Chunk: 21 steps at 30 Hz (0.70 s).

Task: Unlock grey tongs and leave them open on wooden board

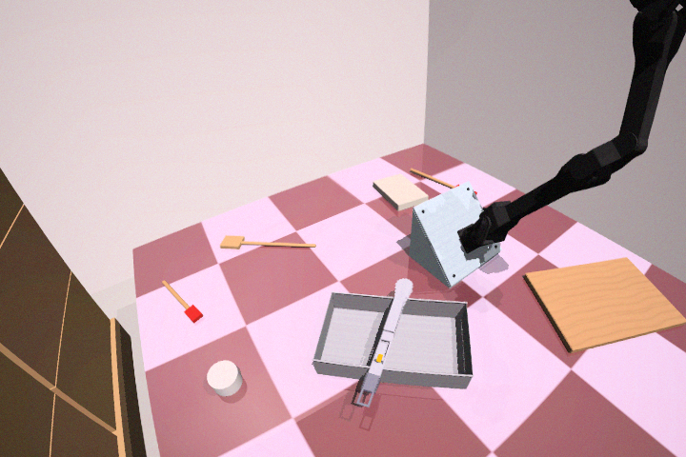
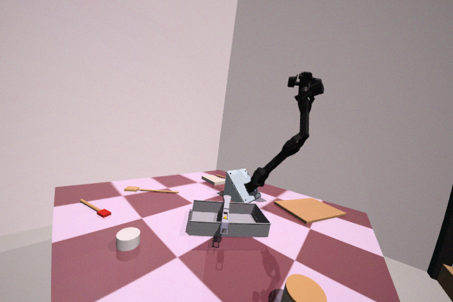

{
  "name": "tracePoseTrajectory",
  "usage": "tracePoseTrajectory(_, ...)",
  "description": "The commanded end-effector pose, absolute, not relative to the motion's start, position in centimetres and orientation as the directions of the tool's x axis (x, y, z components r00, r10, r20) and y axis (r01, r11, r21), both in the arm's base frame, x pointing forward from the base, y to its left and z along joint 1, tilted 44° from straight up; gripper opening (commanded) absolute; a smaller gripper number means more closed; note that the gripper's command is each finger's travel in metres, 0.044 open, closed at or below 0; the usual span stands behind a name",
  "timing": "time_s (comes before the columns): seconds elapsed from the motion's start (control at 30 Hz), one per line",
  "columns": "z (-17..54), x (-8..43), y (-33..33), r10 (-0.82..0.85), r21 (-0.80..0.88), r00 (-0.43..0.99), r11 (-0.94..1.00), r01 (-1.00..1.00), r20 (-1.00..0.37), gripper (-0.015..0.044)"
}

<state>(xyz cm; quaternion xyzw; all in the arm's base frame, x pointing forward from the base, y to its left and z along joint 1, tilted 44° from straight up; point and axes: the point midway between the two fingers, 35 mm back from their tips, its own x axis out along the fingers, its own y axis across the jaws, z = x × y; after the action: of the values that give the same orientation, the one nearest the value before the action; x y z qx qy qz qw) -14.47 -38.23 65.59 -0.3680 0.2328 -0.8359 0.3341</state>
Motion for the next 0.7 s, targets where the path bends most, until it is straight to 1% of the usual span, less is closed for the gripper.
tracePoseTrajectory(0.0, 65.5, -14.3, -38.4, -0.735, -0.637, -0.501, -0.664, 0.392, 0.457, 0.0374)
tracePoseTrajectory(0.13, 64.3, -12.0, -40.0, -0.788, -0.656, -0.447, -0.607, 0.448, 0.423, 0.0269)
tracePoseTrajectory(0.17, 63.8, -11.0, -40.6, -0.809, -0.666, -0.423, -0.581, 0.469, 0.408, 0.0260)
tracePoseTrajectory(0.33, 60.5, -4.6, -43.6, -0.912, -0.707, -0.263, -0.410, 0.577, 0.314, 0.0260)
tracePoseTrajectory(0.4, 58.9, -2.2, -44.3, -0.943, -0.735, -0.203, -0.333, 0.590, 0.264, 0.0260)
tracePoseTrajectory(0.67, 53.0, 8.8, -45.3, -0.992, -0.762, 0.089, -0.012, 0.648, 0.092, 0.0260)
